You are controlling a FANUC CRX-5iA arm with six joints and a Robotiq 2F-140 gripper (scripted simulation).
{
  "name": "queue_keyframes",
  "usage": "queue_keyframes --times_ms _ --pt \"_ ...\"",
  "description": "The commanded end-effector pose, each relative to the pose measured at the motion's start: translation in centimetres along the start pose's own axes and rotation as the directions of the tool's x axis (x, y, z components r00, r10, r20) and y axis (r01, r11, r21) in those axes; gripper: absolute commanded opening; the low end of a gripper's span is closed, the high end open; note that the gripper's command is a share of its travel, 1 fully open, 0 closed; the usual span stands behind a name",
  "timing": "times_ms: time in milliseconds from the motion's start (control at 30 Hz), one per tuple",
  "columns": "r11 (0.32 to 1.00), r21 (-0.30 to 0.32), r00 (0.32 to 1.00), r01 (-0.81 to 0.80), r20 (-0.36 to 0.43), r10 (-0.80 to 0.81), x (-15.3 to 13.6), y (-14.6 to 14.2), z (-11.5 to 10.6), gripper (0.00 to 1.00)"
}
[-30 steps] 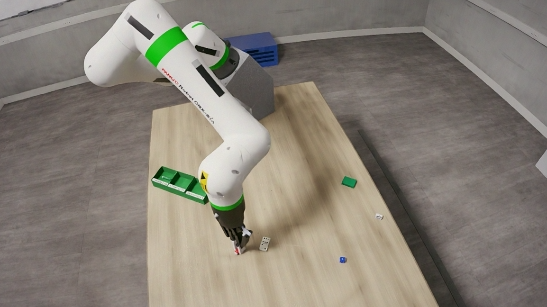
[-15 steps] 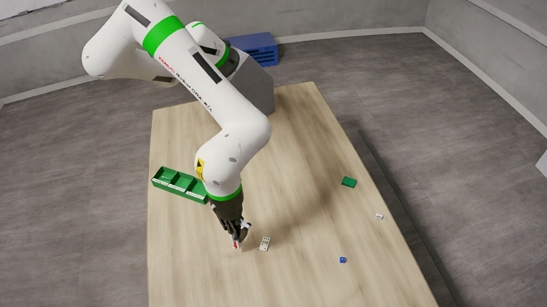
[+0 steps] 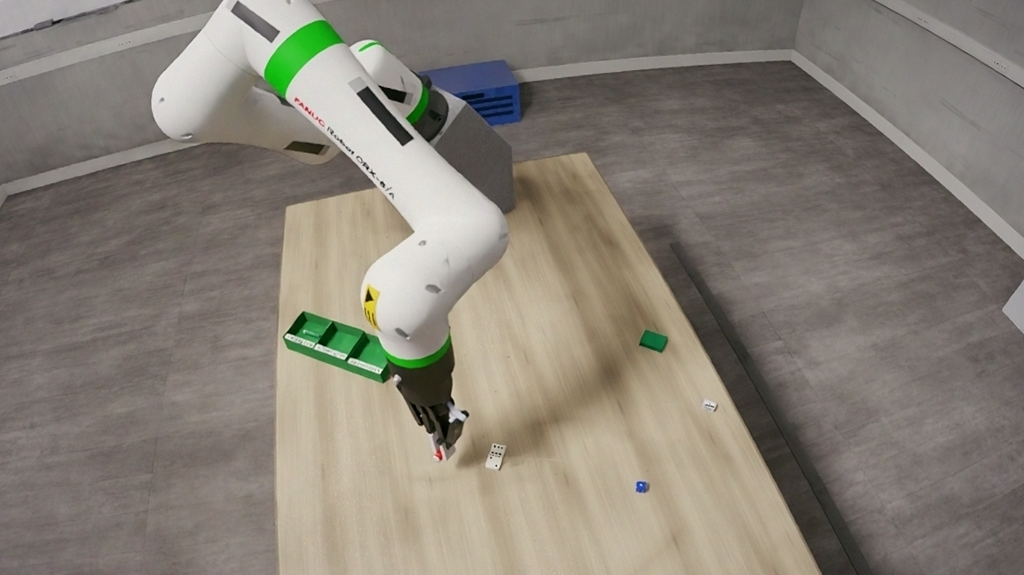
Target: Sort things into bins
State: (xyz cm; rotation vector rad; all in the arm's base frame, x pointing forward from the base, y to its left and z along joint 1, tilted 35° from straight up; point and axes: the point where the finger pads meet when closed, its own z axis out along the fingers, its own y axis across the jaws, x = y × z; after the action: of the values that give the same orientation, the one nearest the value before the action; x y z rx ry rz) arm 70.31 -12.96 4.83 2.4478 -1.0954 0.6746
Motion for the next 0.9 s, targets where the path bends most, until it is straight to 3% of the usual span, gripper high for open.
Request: queue_keyframes --times_ms 0,100,867 --pt "1.000 0.000 1.000 0.000 0.000 0.000 0.0 0.0 0.0 0.15" --pt "1.000 0.000 1.000 0.000 0.000 0.000 0.0 0.0 0.0 0.15" --pt "1.000 0.000 1.000 0.000 0.000 0.000 -2.0 12.4 0.0 0.15"
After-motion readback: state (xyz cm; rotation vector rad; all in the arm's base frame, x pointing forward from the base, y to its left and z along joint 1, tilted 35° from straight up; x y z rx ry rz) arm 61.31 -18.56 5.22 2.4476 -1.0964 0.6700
